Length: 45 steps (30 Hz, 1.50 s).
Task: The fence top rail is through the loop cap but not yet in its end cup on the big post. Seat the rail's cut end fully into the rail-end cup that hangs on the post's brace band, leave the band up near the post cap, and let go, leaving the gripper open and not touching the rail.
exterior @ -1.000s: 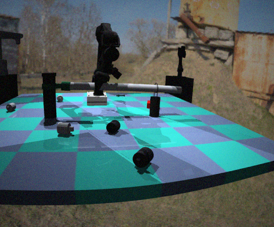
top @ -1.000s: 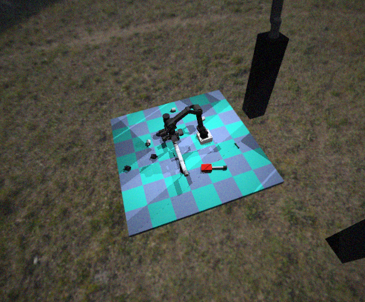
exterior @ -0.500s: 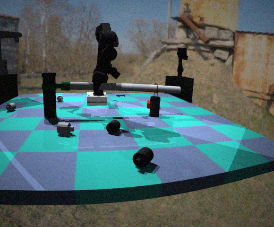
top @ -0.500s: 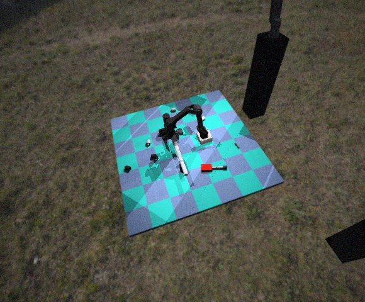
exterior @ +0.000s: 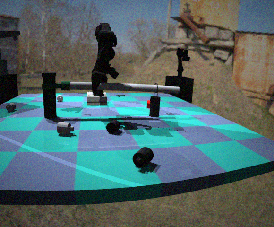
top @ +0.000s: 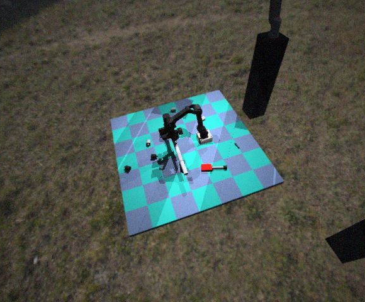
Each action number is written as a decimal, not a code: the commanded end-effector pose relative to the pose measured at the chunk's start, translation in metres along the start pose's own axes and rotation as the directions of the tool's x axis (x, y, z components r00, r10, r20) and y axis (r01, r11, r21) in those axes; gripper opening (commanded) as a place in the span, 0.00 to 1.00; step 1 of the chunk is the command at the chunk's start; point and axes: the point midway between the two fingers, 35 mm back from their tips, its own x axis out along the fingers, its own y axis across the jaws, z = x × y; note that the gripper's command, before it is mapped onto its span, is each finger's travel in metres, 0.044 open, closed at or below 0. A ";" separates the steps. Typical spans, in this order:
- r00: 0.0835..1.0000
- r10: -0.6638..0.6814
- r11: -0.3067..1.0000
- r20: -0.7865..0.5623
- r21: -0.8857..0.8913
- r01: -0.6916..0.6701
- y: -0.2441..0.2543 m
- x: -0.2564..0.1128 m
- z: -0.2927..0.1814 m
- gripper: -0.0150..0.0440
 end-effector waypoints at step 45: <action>1.000 0.001 1.000 0.003 -0.001 -0.001 0.002 -0.044 0.022 1.00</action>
